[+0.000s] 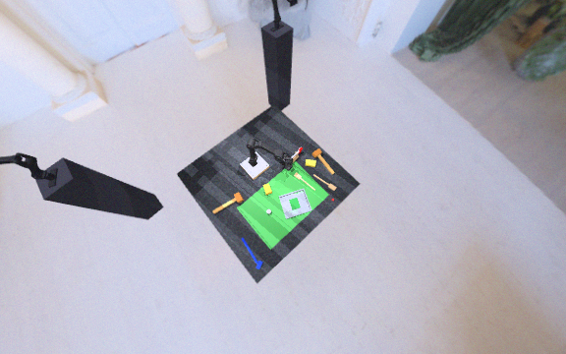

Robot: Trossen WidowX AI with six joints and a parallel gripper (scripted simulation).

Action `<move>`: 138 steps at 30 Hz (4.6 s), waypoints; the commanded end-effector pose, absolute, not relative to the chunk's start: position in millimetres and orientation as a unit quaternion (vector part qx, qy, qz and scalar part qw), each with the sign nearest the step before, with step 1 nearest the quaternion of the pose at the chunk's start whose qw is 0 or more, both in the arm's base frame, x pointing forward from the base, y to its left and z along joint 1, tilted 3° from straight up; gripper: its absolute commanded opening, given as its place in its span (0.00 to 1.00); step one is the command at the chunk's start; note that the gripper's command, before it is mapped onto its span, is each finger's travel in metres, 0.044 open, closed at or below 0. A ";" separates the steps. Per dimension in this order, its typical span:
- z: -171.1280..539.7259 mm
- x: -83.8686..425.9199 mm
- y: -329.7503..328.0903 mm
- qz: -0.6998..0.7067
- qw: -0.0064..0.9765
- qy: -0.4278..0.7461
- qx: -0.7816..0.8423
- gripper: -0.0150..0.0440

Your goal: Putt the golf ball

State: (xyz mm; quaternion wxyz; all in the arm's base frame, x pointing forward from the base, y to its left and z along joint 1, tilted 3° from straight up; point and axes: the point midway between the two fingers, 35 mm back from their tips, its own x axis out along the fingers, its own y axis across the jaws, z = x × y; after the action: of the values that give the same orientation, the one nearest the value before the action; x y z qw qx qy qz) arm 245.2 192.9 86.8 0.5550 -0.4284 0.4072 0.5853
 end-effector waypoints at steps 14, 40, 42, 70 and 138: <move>48.8 242.1 192.1 0.588 0.550 0.411 -0.427 1.00; 29.9 242.7 192.8 0.588 0.550 0.410 -0.428 0.56; 29.9 242.7 192.8 0.588 0.550 0.410 -0.428 0.47; 125.7 244.7 189.3 0.588 0.550 0.411 -0.428 0.25; 132.4 264.3 -148.2 -0.080 0.704 0.699 0.099 0.25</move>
State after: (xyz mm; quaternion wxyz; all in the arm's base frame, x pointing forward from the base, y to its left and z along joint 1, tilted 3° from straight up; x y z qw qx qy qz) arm 269.5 -132.4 127.8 0.7049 0.0729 0.7042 -0.0443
